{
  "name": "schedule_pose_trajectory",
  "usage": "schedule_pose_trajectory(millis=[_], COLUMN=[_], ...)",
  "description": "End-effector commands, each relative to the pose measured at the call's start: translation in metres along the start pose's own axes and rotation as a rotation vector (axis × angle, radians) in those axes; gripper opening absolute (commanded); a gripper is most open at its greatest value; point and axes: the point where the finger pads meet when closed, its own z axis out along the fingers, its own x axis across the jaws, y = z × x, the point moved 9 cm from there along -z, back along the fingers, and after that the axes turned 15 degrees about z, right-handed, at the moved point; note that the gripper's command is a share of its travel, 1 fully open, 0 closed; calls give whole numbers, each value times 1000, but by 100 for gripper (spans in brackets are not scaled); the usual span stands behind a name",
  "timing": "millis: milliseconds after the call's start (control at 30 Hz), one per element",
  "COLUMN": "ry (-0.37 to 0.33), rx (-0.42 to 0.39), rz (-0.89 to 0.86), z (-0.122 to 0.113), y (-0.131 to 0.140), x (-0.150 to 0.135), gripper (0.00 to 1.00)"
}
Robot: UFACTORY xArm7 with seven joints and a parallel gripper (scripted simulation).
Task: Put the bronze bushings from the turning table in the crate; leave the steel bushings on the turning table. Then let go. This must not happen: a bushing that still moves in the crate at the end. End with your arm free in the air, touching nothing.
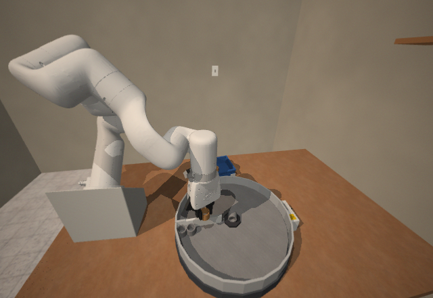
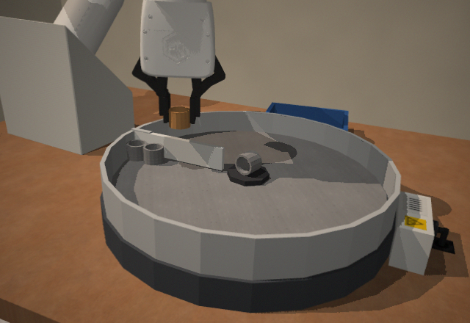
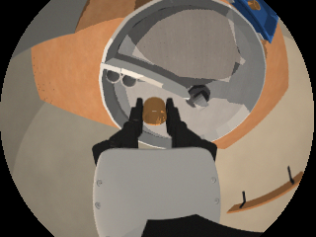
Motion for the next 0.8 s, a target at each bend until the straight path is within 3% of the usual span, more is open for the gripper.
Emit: schedule_pose_trajectory(millis=[0, 333, 400, 467, 767], ry=[2, 3, 3, 3, 3], rx=[-3, -3, -3, -4, -5], rz=[-39, -126, -126, -156, -227], z=[-2, -2, -2, -2, -2], y=[-36, -122, -122, -152, -222], x=[23, 75, 75, 95, 139], gripper=[0, 0, 0, 0, 0])
